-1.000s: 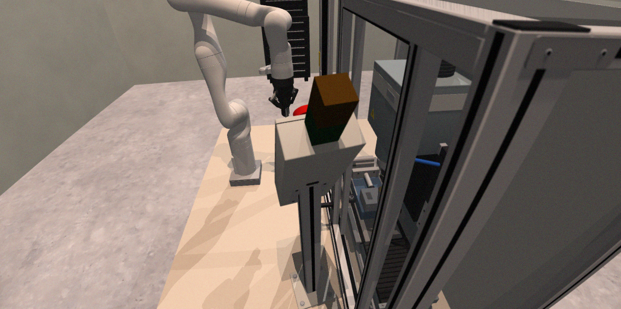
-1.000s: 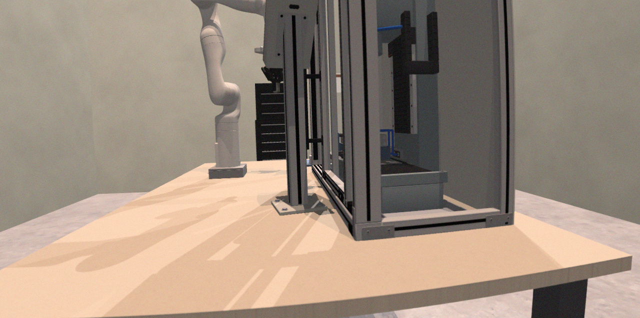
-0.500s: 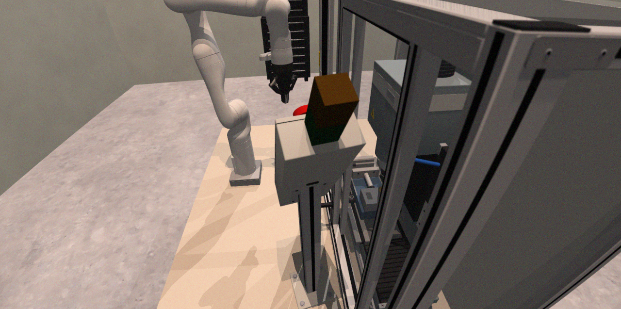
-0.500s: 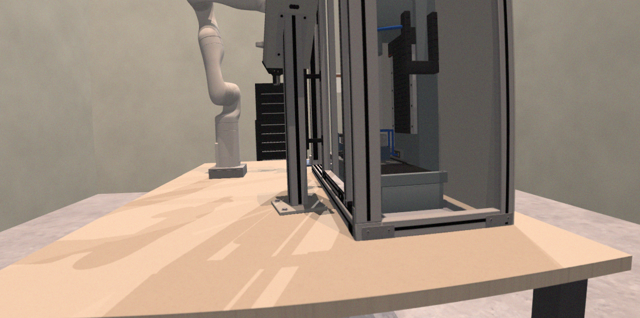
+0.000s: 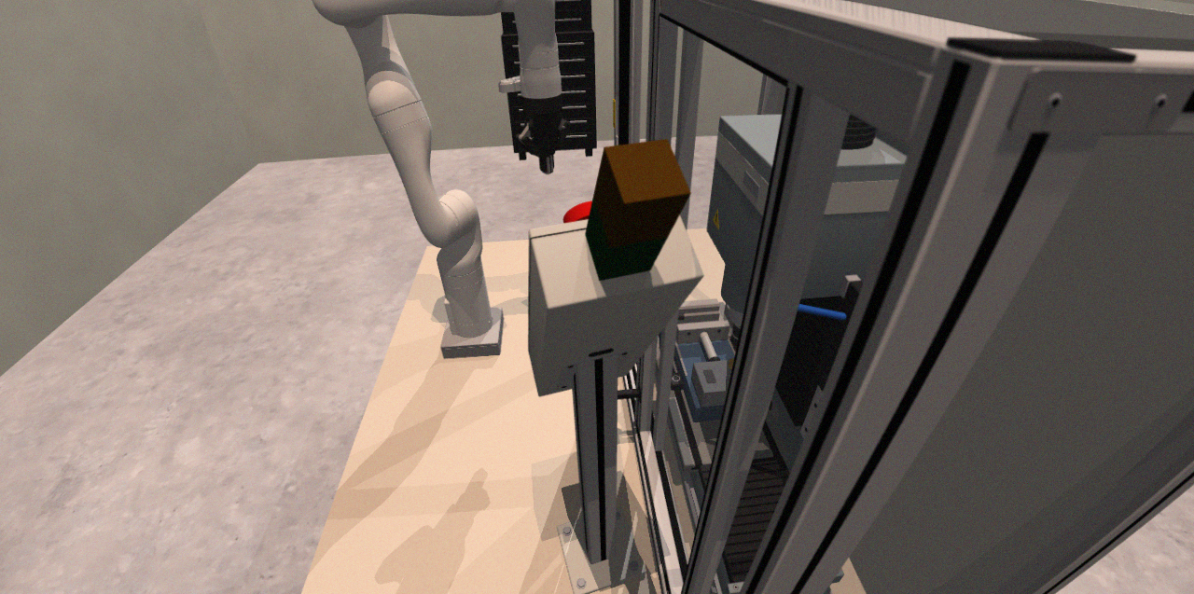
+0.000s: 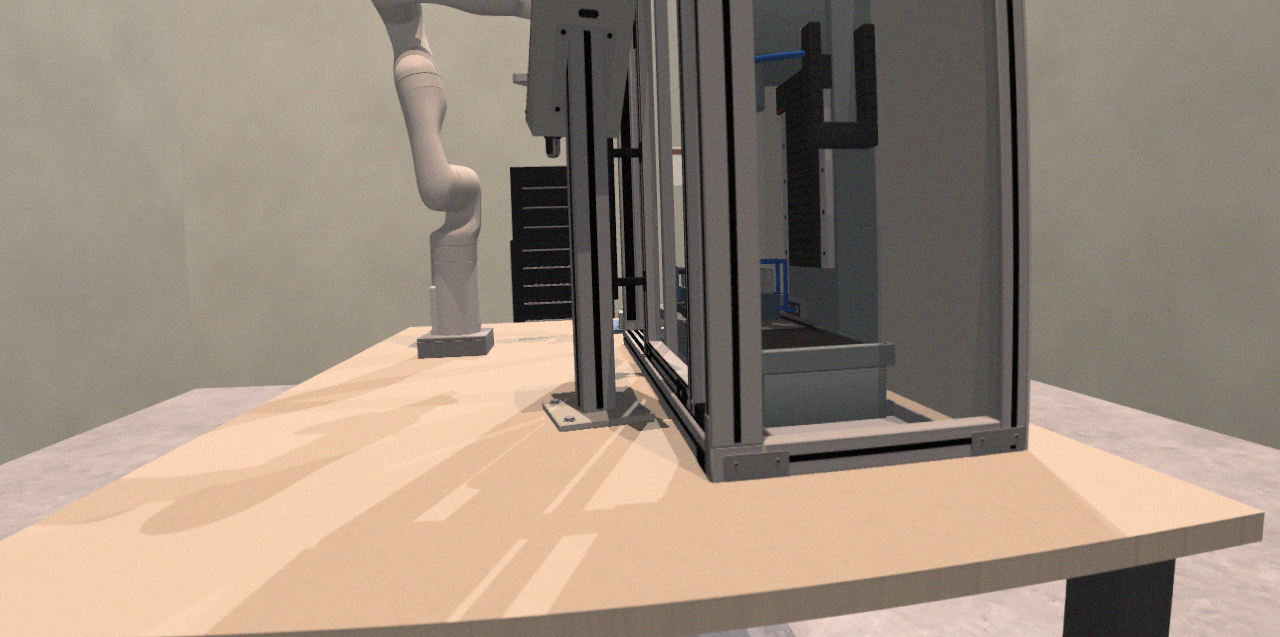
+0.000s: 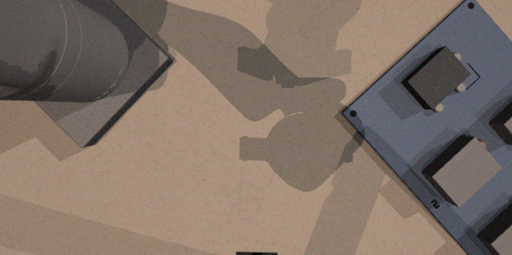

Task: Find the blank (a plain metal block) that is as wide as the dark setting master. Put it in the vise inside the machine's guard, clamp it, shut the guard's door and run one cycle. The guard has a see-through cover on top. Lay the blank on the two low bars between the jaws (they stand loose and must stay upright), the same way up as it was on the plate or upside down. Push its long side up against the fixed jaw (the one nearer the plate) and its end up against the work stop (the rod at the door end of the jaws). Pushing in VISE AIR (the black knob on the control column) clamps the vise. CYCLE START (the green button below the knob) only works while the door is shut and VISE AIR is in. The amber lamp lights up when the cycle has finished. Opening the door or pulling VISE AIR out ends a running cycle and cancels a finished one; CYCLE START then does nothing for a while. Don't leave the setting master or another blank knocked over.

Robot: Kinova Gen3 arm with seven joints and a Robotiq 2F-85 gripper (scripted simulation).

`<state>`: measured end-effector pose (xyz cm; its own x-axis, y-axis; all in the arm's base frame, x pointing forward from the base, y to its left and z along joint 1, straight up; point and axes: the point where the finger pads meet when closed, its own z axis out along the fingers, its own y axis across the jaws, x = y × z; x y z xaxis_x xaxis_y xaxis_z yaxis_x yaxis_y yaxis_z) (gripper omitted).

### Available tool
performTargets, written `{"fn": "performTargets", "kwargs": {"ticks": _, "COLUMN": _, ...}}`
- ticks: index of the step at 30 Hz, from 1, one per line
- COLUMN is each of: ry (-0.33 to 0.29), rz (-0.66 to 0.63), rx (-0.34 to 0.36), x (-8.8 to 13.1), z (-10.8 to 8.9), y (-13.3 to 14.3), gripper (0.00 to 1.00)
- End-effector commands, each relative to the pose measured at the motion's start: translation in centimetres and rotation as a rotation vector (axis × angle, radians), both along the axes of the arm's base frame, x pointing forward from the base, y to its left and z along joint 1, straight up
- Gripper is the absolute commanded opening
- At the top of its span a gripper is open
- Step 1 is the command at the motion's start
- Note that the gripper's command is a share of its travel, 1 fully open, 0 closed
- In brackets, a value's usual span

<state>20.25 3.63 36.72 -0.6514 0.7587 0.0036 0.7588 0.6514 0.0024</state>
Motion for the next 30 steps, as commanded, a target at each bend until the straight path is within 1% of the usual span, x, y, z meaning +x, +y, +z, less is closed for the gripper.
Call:
{"fn": "performTargets", "kwargs": {"ticks": 1, "ry": -0.002, "rz": -0.008, "rx": -0.001, "x": -0.1, "z": 0.5, "y": 0.3, "gripper": 0.10}}
{"fn": "performTargets", "kwargs": {"ticks": 8, "ry": -0.004, "rz": -0.001, "rx": -0.001, "x": 0.1, "z": 0.5, "y": 0.4, "gripper": 0.10}}
{"fn": "performTargets", "kwargs": {"ticks": 12, "ry": -0.002, "rz": -0.008, "rx": -0.001, "x": 0.0, "z": 1.3, "y": 1.5, "gripper": 0.10}}
{"fn": "performTargets", "kwargs": {"ticks": 30, "ry": -0.002, "rz": 0.000, "rx": -0.001, "x": 0.0, "z": 1.3, "y": 1.5, "gripper": 0.10}}
